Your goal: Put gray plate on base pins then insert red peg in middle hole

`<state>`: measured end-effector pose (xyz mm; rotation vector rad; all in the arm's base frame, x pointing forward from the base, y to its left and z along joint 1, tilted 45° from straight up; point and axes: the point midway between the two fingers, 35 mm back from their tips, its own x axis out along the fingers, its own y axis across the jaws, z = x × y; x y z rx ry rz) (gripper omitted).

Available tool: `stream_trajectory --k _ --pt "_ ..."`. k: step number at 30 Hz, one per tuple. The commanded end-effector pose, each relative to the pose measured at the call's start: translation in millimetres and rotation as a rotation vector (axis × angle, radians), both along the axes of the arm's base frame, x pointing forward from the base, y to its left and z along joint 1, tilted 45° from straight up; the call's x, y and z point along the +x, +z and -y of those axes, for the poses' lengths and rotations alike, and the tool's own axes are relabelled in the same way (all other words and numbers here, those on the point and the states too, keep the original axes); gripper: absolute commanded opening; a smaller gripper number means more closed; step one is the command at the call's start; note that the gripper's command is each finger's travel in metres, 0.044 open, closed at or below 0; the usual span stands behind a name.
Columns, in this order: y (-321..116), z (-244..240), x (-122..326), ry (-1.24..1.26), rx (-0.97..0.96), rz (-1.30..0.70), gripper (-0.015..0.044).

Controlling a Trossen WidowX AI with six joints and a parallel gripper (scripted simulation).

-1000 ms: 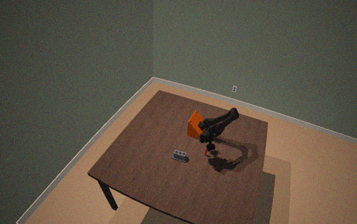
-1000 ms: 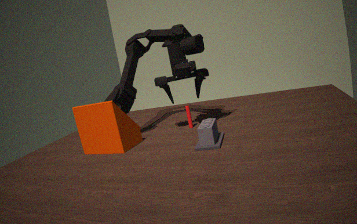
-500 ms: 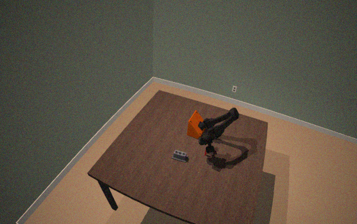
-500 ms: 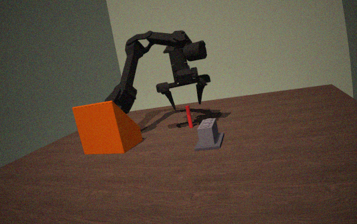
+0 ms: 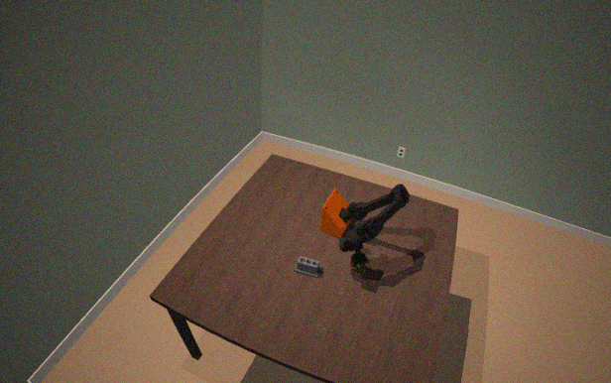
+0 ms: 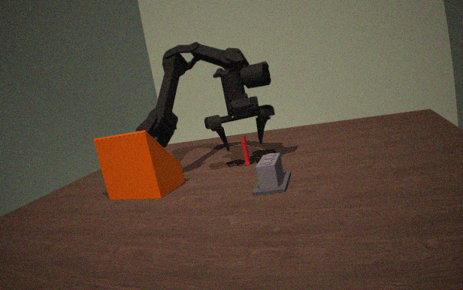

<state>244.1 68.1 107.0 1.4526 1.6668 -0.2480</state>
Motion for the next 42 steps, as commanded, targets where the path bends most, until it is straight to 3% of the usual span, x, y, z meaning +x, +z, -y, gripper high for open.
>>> stream_trajectory --k 1,6,21,28,42 --pt "-4.4 -5.0 -0.6 -0.003 0.006 -0.004 0.0440" --pt "-8.0 -9.2 -0.7 -0.003 0.008 -0.004 0.0440" --pt "-8.0 -9.2 -0.7 -0.003 0.008 -0.004 0.0046" --pt "-8.0 -9.2 -0.7 -0.003 0.008 -0.004 0.0000" --pt "12.8 15.7 1.5 -0.005 -0.003 -0.005 0.0000"
